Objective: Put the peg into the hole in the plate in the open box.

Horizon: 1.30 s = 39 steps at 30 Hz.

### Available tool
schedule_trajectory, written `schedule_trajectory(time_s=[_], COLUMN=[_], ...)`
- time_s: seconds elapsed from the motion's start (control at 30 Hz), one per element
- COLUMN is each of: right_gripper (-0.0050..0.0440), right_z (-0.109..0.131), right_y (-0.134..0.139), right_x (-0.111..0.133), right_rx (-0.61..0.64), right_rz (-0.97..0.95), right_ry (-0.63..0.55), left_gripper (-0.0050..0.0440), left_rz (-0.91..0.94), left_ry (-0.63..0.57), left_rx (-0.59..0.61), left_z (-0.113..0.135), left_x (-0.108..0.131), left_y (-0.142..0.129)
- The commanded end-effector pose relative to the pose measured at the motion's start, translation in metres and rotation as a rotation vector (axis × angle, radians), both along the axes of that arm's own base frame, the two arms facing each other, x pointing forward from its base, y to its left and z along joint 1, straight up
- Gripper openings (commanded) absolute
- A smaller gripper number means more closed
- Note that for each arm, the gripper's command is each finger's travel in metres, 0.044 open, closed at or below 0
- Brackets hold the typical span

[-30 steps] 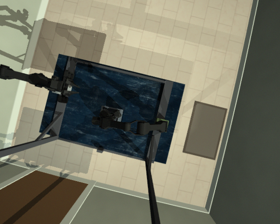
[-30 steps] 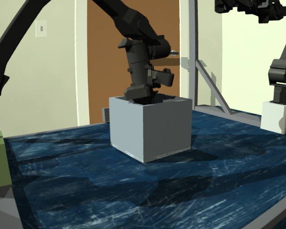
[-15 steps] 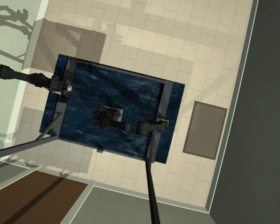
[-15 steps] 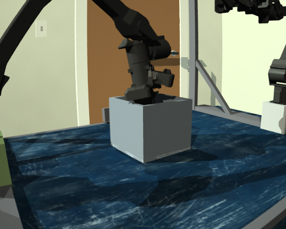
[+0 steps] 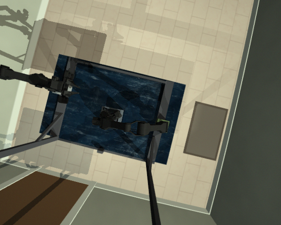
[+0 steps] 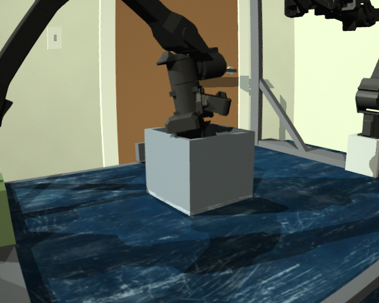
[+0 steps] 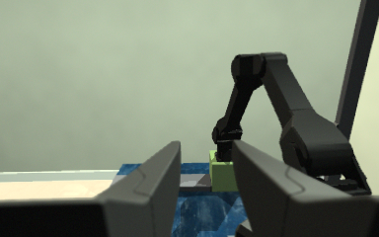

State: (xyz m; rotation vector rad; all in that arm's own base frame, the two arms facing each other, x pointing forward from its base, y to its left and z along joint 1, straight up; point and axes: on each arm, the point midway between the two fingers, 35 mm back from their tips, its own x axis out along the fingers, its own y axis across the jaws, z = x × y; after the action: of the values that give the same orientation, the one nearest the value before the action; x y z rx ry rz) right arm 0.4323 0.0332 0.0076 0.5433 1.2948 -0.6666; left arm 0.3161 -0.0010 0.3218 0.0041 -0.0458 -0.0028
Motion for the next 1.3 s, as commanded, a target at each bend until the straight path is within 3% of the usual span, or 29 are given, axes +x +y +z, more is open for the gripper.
schedule_trajectory(time_s=[0.0,0.23,0.27,0.5,0.67,0.77,0.8,0.9,1.03,1.27], right_gripper=[0.0113,0.0113,0.0113,0.0113,0.0113,0.0113,0.0113,0.0113,0.0113,0.0113], right_z=[0.008,0.008,0.021,0.035,0.016,0.016,0.046,0.041,0.069,0.091], right_y=[-0.001,-0.001,0.000,0.000,-0.001,-0.001,0.000,0.000,0.000,-0.001], right_x=[0.004,0.004,0.009,0.010,0.002,0.003,0.010,0.010,0.010,0.006], right_rx=[-0.001,-0.001,0.003,0.004,-0.002,-0.002,0.004,0.004,0.005,0.004], right_rz=[-0.002,-0.002,-0.002,-0.002,-0.002,-0.002,-0.002,-0.002,-0.002,-0.002], right_ry=[-0.022,-0.022,-0.052,-0.066,-0.017,-0.021,-0.065,-0.063,-0.072,-0.061], left_gripper=[0.0126,0.0126,0.0126,0.0126,0.0126,0.0126,0.0126,0.0126,0.0126,0.0126], left_rz=[-0.002,-0.002,-0.002,-0.002,-0.002,-0.002,-0.002,-0.002,-0.002,-0.002], left_ry=[-0.004,-0.004,-0.004,-0.004,-0.004,-0.004,-0.004,-0.004,-0.004,-0.004], left_rx=[0.004,0.004,0.004,0.004,0.004,0.004,0.004,0.004,0.004,0.004], left_z=[0.001,0.001,0.001,0.001,0.001,0.001,0.001,0.001,0.001,0.001], left_x=[-0.002,-0.002,-0.002,-0.002,-0.002,-0.002,-0.002,-0.002,-0.002,-0.002], left_y=[0.000,0.000,0.000,0.000,0.000,0.000,0.000,0.000,0.000,0.000])
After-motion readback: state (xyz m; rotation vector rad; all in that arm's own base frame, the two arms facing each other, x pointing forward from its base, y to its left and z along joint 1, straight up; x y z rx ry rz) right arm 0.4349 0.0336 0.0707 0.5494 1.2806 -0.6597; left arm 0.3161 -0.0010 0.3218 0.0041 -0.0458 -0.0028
